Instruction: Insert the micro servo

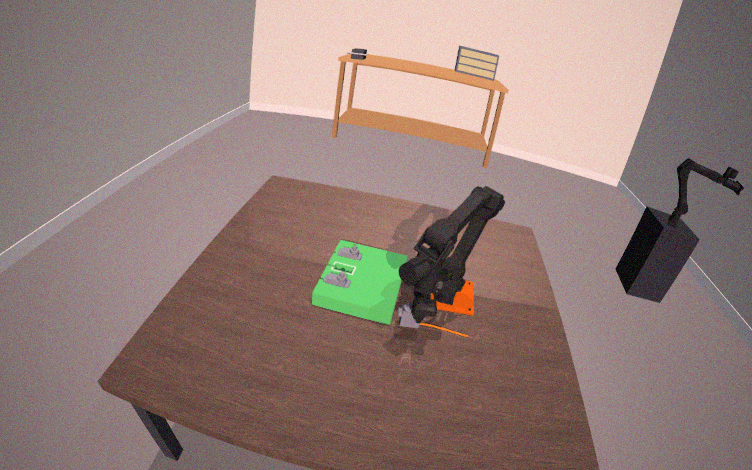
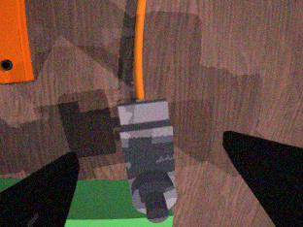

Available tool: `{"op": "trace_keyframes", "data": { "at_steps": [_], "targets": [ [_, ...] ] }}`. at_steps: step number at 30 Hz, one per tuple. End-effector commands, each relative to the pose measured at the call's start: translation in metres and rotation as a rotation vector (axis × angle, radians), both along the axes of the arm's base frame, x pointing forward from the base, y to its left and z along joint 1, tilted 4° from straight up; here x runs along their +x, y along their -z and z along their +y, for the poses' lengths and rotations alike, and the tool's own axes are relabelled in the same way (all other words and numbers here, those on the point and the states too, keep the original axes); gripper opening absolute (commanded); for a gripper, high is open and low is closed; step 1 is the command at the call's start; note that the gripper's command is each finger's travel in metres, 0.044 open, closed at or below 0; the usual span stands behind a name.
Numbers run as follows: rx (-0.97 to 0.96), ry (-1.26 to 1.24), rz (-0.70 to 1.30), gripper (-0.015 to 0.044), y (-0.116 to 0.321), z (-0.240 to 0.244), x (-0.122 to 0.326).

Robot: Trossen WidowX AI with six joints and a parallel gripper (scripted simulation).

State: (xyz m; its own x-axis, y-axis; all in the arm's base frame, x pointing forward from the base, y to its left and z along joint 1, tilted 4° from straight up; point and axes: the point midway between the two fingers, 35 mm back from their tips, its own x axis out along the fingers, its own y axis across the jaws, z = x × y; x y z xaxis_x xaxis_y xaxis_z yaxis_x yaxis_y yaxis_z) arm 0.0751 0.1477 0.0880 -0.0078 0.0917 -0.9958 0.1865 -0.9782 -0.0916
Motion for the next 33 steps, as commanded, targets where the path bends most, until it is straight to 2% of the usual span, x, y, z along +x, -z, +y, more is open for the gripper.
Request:
{"op": "trace_keyframes", "data": {
  "at_steps": [1,2,14,21,24,33],
  "targets": [
    [-0.011,0.006,0.001,0.044,0.009,-0.001,0.0],
    [-0.011,0.006,0.001,0.044,0.009,-0.001,0.0],
    [-0.011,0.006,0.001,0.0125,0.009,-0.001,0.0],
    [-0.011,0.006,0.001,0.0078,0.009,-0.001,0.0],
    [-0.01,0.009,0.0,0.0,0.007,-0.001,0.0],
    [-0.01,0.008,0.0,0.0,-0.025,-0.002,0.001]
  ]
}}
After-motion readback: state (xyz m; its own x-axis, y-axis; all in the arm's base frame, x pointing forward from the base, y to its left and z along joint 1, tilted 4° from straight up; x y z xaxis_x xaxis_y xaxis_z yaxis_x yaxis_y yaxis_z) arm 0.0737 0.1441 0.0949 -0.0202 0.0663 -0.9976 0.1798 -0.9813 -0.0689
